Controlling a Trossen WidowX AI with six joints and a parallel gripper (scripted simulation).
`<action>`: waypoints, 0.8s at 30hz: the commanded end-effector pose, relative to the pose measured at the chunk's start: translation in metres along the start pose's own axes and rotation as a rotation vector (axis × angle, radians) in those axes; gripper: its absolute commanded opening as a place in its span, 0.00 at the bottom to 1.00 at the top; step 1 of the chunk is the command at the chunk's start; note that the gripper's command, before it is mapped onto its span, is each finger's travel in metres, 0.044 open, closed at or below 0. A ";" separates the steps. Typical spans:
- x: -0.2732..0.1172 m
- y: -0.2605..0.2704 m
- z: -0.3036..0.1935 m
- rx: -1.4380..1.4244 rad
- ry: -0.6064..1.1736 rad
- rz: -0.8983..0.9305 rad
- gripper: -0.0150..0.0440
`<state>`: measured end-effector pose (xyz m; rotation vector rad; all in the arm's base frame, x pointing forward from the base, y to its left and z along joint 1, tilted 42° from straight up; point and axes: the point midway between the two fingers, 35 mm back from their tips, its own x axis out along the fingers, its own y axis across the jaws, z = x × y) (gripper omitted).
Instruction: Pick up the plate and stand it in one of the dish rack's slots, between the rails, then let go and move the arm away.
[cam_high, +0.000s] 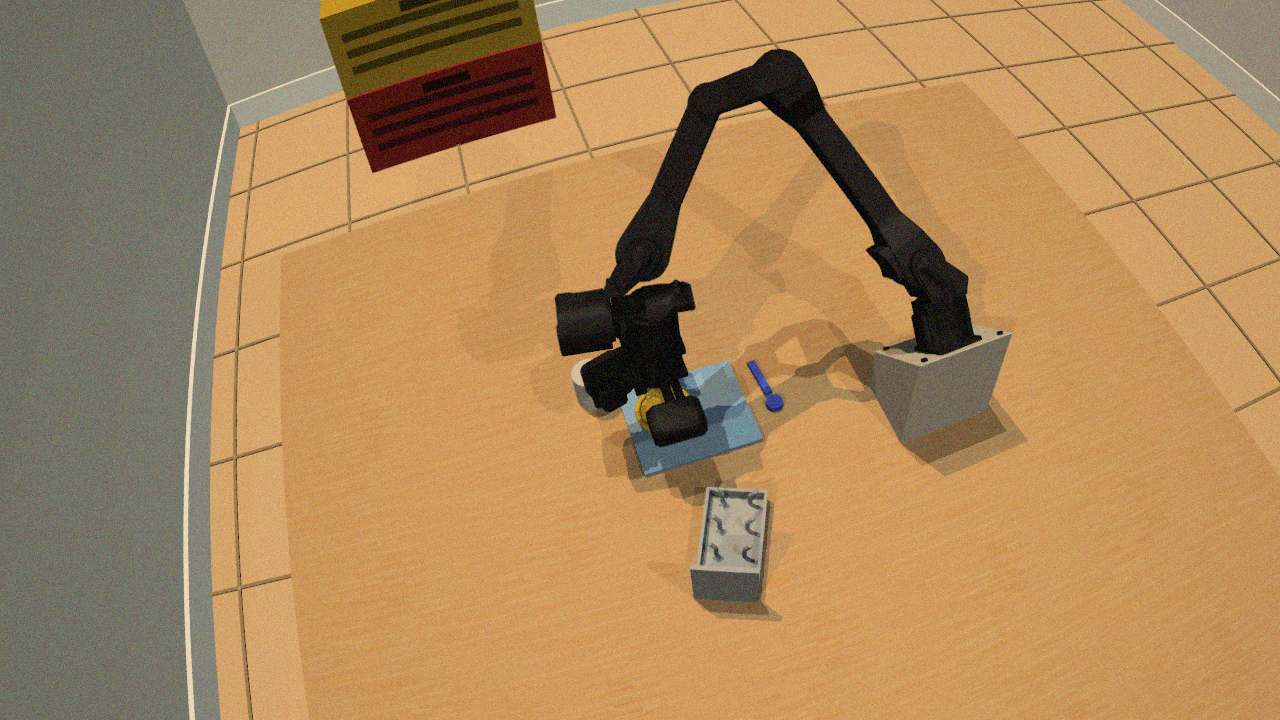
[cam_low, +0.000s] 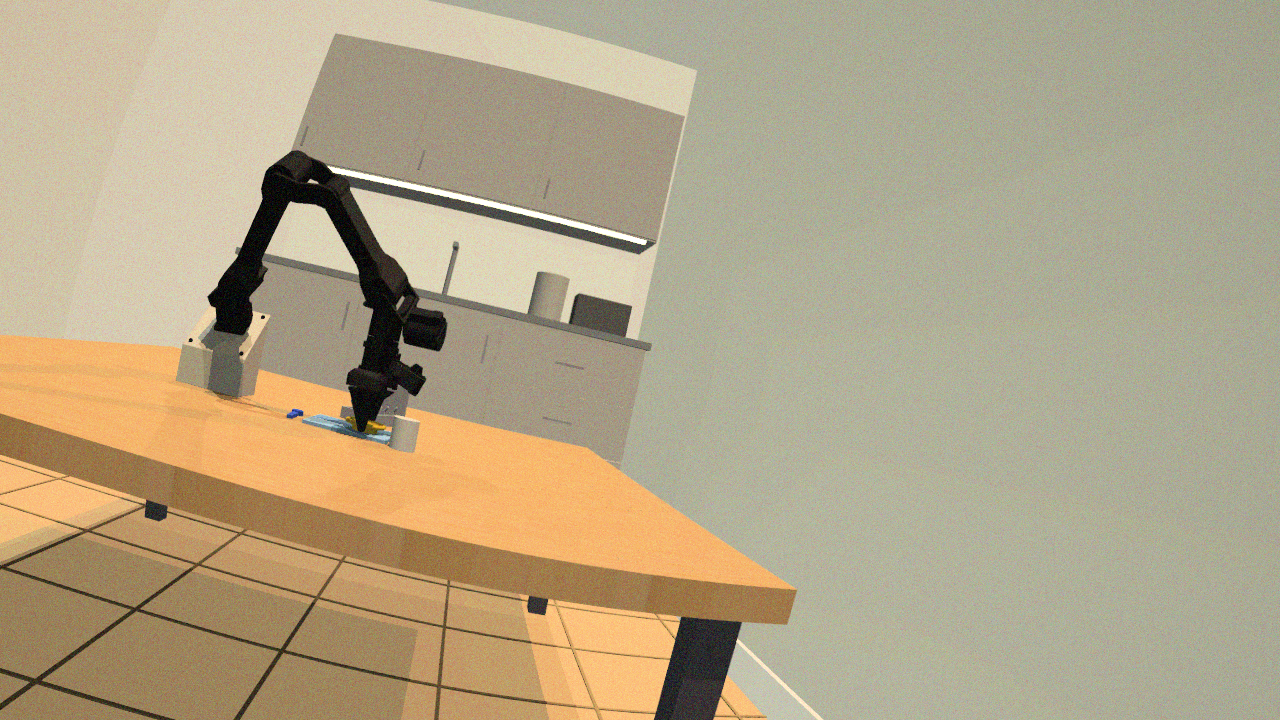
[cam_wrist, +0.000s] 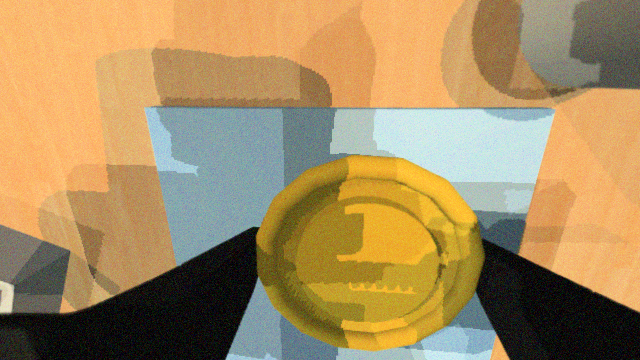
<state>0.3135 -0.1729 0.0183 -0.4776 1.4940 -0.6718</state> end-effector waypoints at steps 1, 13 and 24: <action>0.000 0.001 0.000 -0.005 0.001 0.002 0.72; -0.065 0.006 0.013 -0.005 0.000 0.017 0.25; -0.126 0.008 0.014 -0.006 0.002 0.017 0.25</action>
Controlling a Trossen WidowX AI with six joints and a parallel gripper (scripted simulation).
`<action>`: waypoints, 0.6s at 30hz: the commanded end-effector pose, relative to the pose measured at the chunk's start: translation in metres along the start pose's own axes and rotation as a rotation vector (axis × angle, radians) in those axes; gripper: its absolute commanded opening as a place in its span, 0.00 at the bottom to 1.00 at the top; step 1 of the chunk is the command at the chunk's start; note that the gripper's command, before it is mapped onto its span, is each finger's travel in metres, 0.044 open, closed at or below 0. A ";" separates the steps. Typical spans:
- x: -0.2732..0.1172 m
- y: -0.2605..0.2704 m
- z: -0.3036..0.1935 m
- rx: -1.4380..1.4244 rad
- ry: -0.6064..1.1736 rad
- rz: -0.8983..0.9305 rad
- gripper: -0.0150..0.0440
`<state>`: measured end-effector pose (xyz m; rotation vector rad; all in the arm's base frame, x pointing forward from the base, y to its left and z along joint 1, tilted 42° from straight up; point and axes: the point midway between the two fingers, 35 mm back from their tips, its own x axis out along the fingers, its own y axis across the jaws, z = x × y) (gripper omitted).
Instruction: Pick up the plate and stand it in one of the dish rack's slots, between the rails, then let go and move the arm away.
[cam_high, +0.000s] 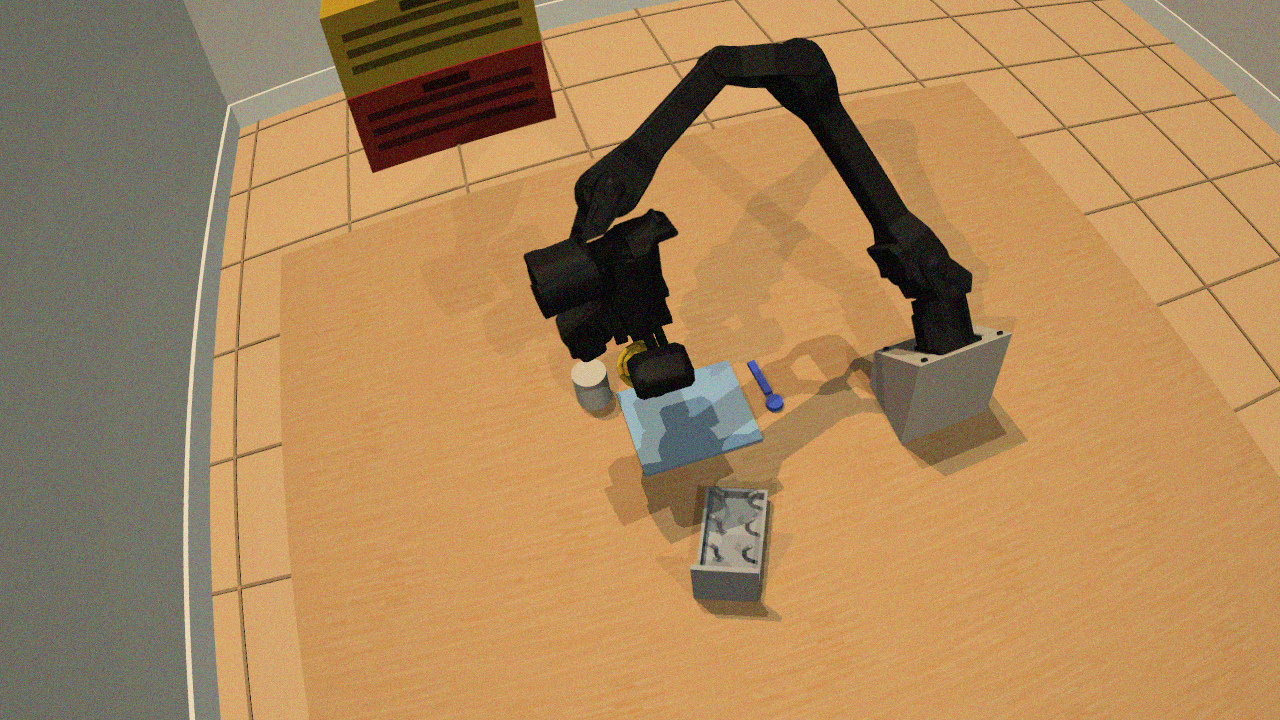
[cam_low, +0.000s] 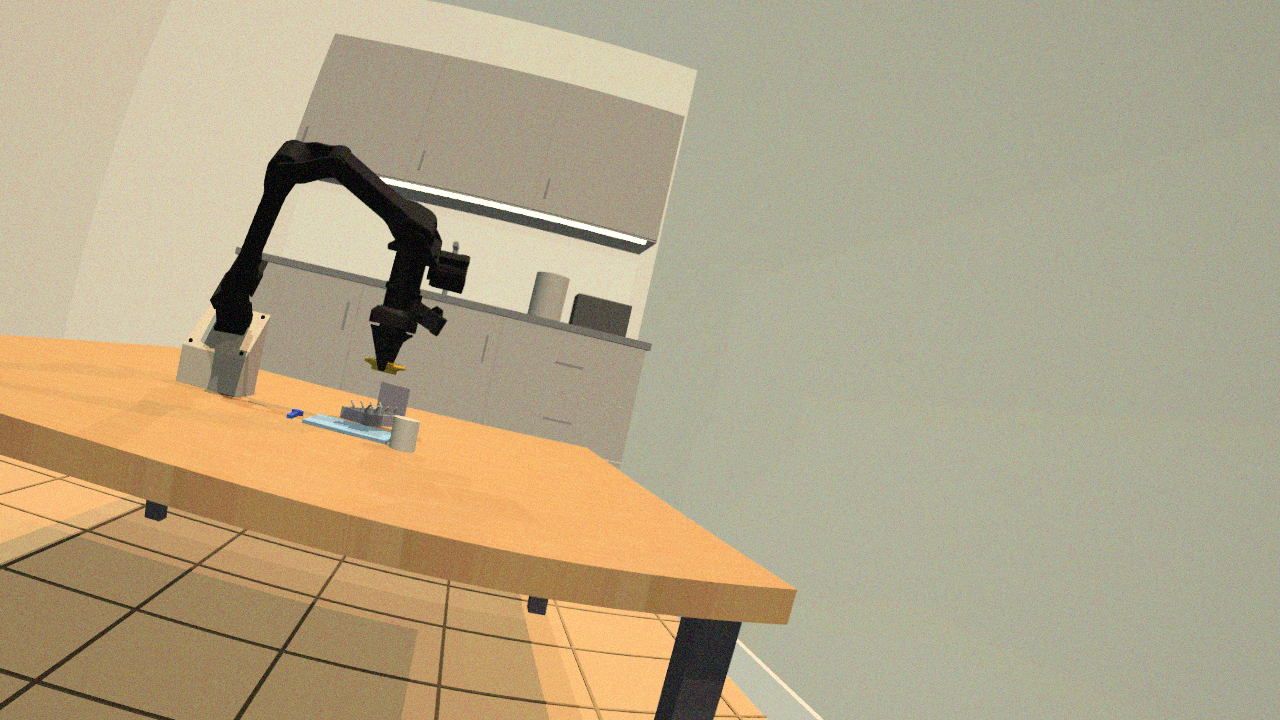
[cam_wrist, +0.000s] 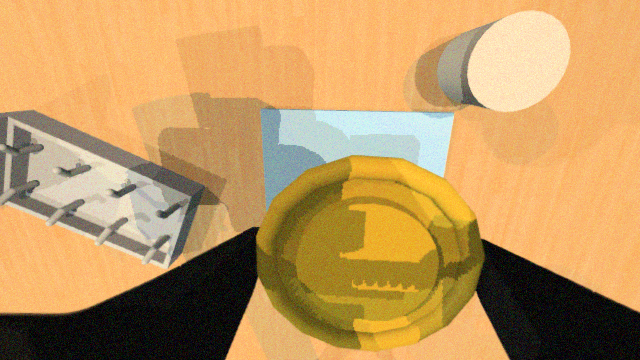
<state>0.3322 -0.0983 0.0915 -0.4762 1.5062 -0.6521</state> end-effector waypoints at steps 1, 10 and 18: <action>-0.026 0.000 0.001 0.009 -0.003 0.002 0.25; -0.064 0.001 0.000 0.009 -0.003 -0.005 0.25; -0.067 0.005 -0.002 -0.078 -0.003 -0.005 0.25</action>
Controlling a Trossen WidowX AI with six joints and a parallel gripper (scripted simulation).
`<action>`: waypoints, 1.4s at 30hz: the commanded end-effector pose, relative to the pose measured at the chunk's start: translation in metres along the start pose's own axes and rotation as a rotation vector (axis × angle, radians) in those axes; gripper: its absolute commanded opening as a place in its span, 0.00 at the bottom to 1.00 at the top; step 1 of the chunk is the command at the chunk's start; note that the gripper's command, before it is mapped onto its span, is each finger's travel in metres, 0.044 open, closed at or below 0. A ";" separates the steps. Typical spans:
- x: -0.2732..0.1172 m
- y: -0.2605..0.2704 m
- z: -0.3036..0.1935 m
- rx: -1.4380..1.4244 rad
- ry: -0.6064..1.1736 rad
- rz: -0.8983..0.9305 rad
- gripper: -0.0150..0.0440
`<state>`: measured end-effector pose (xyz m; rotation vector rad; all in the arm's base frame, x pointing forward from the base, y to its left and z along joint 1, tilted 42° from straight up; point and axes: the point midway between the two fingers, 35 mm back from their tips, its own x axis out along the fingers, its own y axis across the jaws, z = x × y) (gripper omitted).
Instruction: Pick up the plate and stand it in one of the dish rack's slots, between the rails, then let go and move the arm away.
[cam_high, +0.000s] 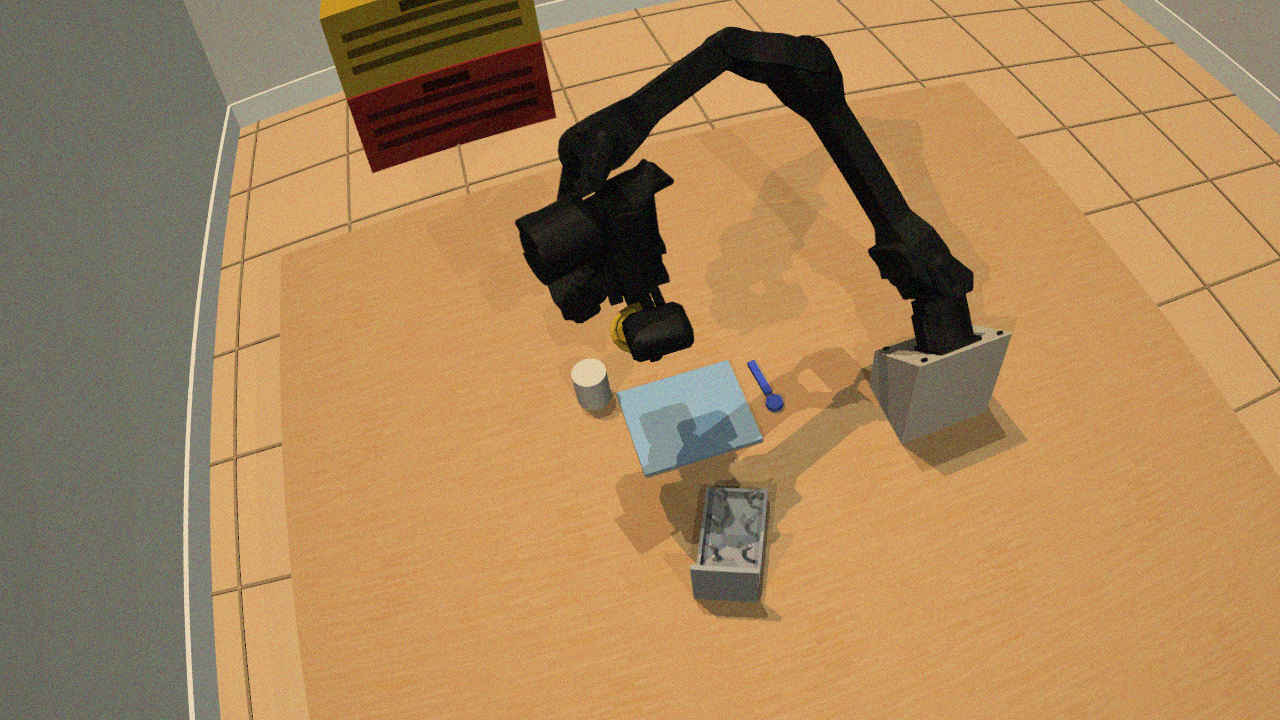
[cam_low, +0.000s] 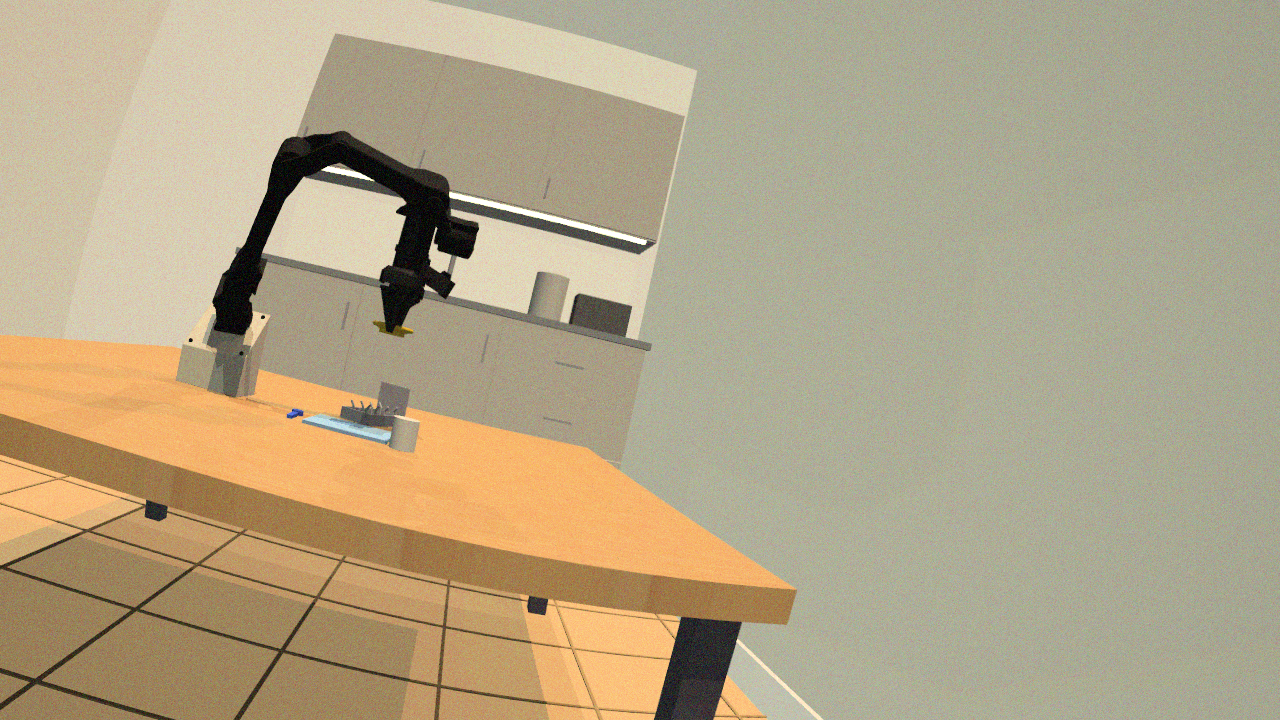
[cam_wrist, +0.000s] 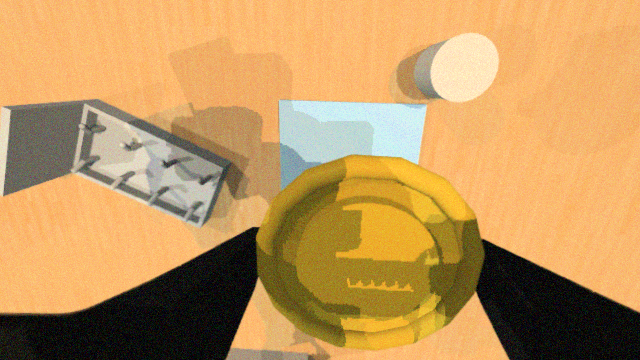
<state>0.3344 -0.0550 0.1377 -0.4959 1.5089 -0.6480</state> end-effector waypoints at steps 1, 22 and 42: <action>-0.004 0.004 -0.002 -0.097 -0.002 0.005 0.25; -0.005 0.033 -0.019 -0.825 -0.007 0.011 0.25; -0.005 0.058 -0.038 -1.517 -0.012 0.010 0.25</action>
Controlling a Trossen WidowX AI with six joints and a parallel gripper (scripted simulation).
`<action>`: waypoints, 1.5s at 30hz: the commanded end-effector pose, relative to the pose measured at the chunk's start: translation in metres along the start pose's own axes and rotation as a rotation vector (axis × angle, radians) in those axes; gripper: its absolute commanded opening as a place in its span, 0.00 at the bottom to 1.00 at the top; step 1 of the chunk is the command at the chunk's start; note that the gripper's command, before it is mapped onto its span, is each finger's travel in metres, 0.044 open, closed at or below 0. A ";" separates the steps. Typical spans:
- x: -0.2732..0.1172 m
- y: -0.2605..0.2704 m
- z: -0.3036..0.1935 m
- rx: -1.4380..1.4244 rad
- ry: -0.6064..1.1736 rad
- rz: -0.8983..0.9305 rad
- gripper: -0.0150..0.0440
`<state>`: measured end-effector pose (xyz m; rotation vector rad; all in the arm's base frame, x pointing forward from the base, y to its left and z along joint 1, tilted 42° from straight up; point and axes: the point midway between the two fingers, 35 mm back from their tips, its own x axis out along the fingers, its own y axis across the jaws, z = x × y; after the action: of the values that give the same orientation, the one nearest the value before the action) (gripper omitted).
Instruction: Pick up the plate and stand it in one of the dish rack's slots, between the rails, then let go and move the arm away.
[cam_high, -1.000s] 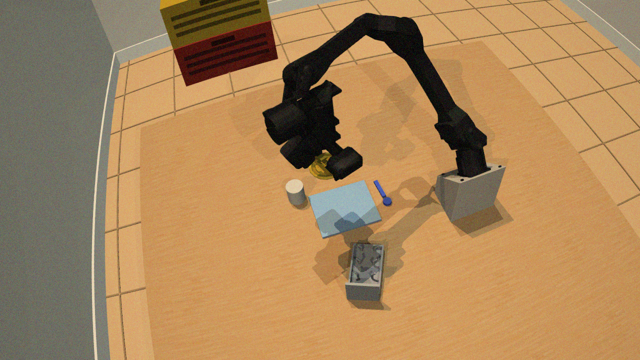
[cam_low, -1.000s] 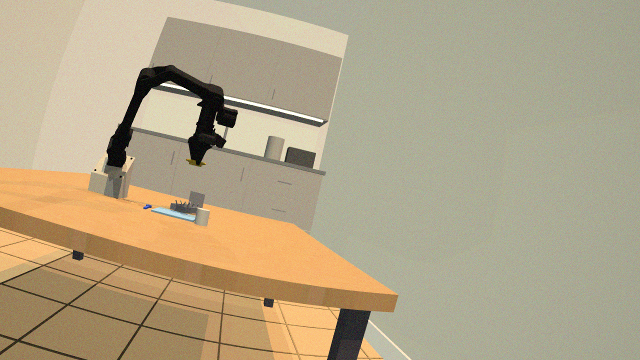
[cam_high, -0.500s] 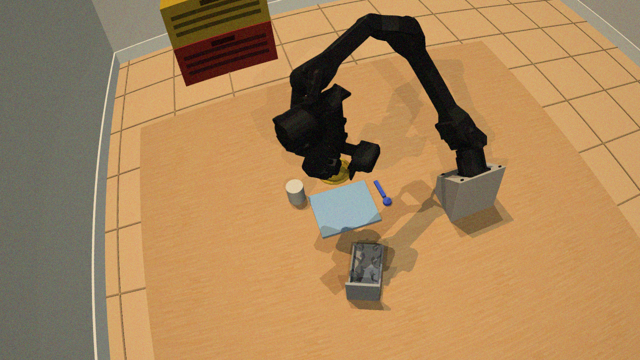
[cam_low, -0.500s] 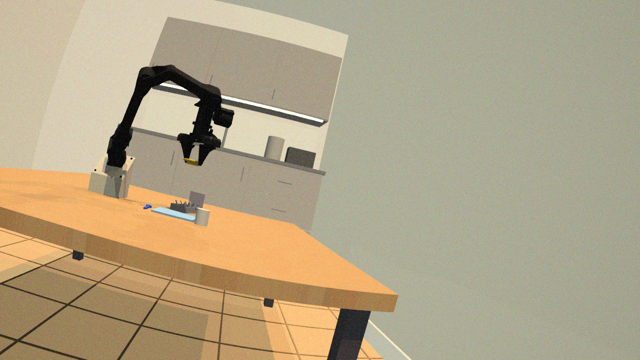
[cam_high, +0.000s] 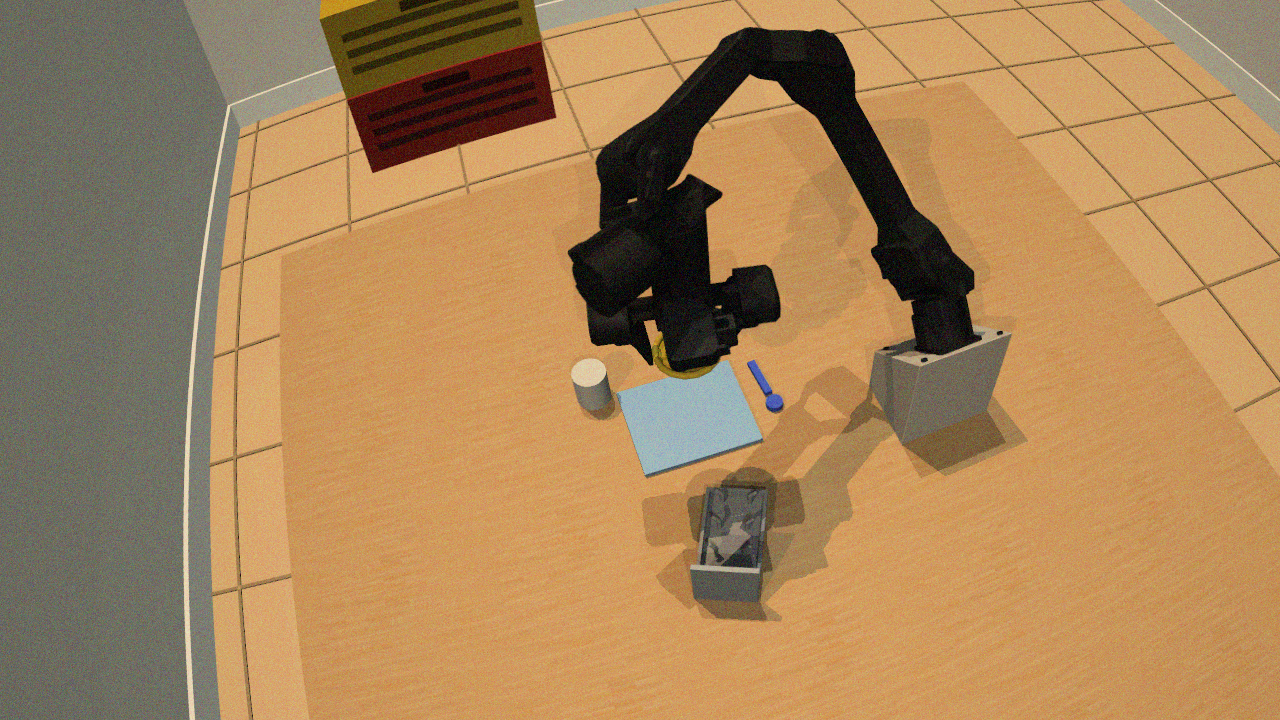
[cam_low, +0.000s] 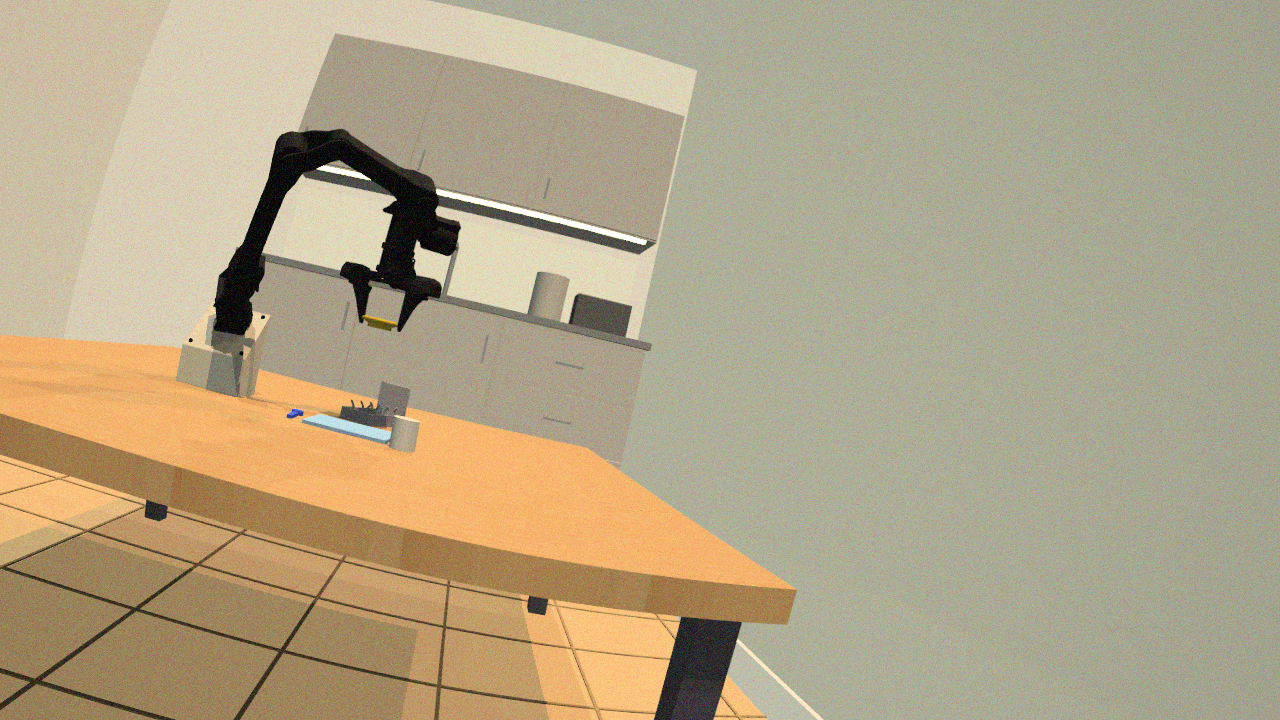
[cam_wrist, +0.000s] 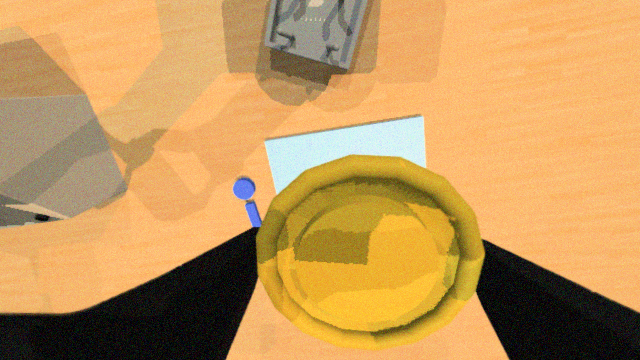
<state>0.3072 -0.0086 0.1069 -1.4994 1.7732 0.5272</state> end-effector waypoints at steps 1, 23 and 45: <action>0.001 0.008 0.005 -0.173 -0.001 0.005 0.25; 0.003 0.035 0.024 -0.933 0.000 0.007 0.25; 0.007 0.051 0.033 -1.320 -0.015 0.014 0.25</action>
<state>0.2690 0.0229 0.0765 -2.2545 1.3919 1.9176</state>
